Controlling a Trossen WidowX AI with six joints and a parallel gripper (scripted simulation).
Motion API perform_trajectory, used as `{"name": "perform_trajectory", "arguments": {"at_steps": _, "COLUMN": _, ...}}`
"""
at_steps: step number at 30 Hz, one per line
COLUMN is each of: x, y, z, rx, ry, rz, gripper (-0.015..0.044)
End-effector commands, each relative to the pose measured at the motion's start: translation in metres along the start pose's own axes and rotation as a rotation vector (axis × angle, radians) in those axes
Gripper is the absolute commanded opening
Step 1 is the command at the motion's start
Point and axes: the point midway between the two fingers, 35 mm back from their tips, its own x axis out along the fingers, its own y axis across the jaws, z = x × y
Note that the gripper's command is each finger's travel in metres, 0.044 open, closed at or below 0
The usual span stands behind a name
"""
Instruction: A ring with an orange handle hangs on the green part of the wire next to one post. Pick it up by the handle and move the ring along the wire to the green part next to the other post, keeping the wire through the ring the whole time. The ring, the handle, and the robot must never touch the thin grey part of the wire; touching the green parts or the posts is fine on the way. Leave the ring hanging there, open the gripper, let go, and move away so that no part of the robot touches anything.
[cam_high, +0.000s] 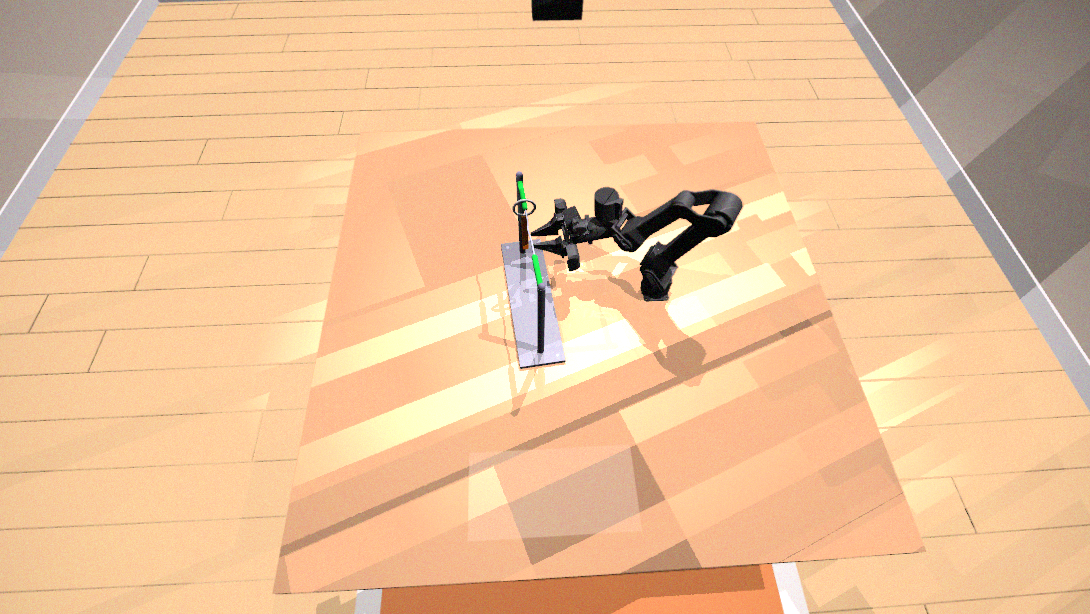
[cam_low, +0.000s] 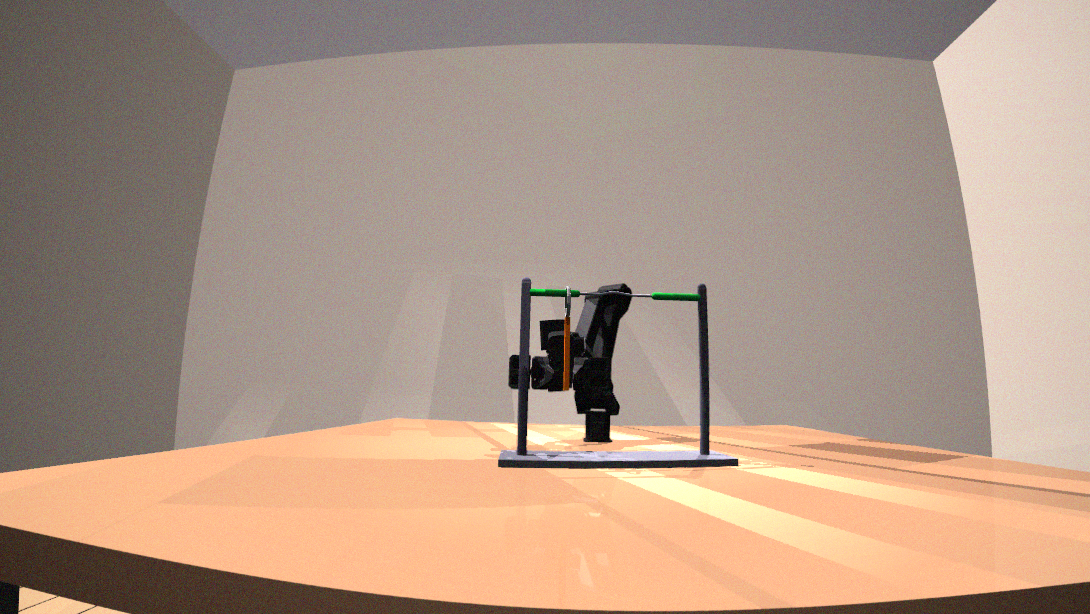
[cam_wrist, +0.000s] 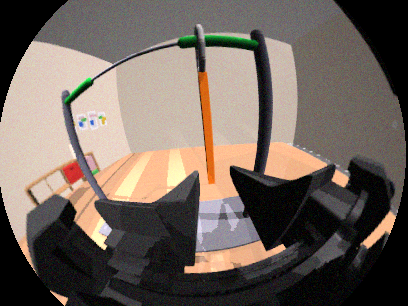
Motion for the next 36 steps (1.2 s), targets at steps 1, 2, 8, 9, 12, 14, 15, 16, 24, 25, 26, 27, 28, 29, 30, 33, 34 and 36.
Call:
{"name": "perform_trajectory", "arguments": {"at_steps": 1, "x": 0.007, "y": -0.001, "z": 0.002, "rx": 0.004, "ry": -0.003, "rz": -0.003, "gripper": 0.0160}}
{"name": "perform_trajectory", "arguments": {"at_steps": 2, "x": 0.008, "y": -0.001, "z": 0.002, "rx": 0.004, "ry": -0.003, "rz": -0.003, "gripper": 0.0160}}
{"name": "perform_trajectory", "arguments": {"at_steps": 8, "x": 0.017, "y": -0.001, "z": 0.002, "rx": 0.004, "ry": -0.004, "rz": -0.003, "gripper": 0.0160}}
{"name": "perform_trajectory", "arguments": {"at_steps": 9, "x": 0.019, "y": -0.001, "z": 0.001, "rx": 0.004, "ry": -0.004, "rz": -0.003, "gripper": 0.0160}}
{"name": "perform_trajectory", "arguments": {"at_steps": 12, "x": 0.023, "y": -0.001, "z": 0.001, "rx": 0.004, "ry": -0.005, "rz": -0.003, "gripper": 0.0160}}
{"name": "perform_trajectory", "arguments": {"at_steps": 14, "x": 0.026, "y": 0.000, "z": 0.001, "rx": 0.004, "ry": -0.005, "rz": -0.003, "gripper": 0.0160}}
{"name": "perform_trajectory", "arguments": {"at_steps": 15, "x": 0.028, "y": 0.000, "z": 0.001, "rx": 0.004, "ry": -0.006, "rz": -0.003, "gripper": 0.0160}}
{"name": "perform_trajectory", "arguments": {"at_steps": 16, "x": 0.029, "y": 0.000, "z": 0.001, "rx": 0.004, "ry": -0.006, "rz": -0.003, "gripper": 0.0160}}
{"name": "perform_trajectory", "arguments": {"at_steps": 24, "x": 0.042, "y": 0.002, "z": -0.001, "rx": 0.005, "ry": -0.008, "rz": -0.003, "gripper": 0.0160}}
{"name": "perform_trajectory", "arguments": {"at_steps": 25, "x": 0.043, "y": 0.002, "z": -0.001, "rx": 0.005, "ry": -0.008, "rz": -0.003, "gripper": 0.0160}}
{"name": "perform_trajectory", "arguments": {"at_steps": 26, "x": 0.045, "y": 0.003, "z": -0.001, "rx": 0.005, "ry": -0.008, "rz": -0.003, "gripper": 0.0160}}
{"name": "perform_trajectory", "arguments": {"at_steps": 27, "x": 0.045, "y": 0.003, "z": -0.001, "rx": 0.005, "ry": -0.008, "rz": -0.003, "gripper": 0.0160}}
{"name": "perform_trajectory", "arguments": {"at_steps": 28, "x": 0.046, "y": 0.003, "z": -0.001, "rx": 0.005, "ry": -0.009, "rz": -0.003, "gripper": 0.0160}}
{"name": "perform_trajectory", "arguments": {"at_steps": 29, "x": 0.046, "y": 0.003, "z": -0.001, "rx": 0.005, "ry": -0.009, "rz": -0.003, "gripper": 0.0160}}
{"name": "perform_trajectory", "arguments": {"at_steps": 30, "x": 0.046, "y": 0.003, "z": -0.001, "rx": 0.005, "ry": -0.009, "rz": -0.003, "gripper": 0.0160}}
{"name": "perform_trajectory", "arguments": {"at_steps": 33, "x": 0.046, "y": 0.003, "z": -0.001, "rx": 0.005, "ry": -0.009, "rz": -0.003, "gripper": 0.0160}}
{"name": "perform_trajectory", "arguments": {"at_steps": 34, "x": 0.046, "y": 0.003, "z": -0.001, "rx": 0.005, "ry": -0.009, "rz": -0.003, "gripper": 0.0160}}
{"name": "perform_trajectory", "arguments": {"at_steps": 36, "x": 0.046, "y": 0.003, "z": -0.001, "rx": 0.005, "ry": -0.009, "rz": -0.003, "gripper": 0.0160}}
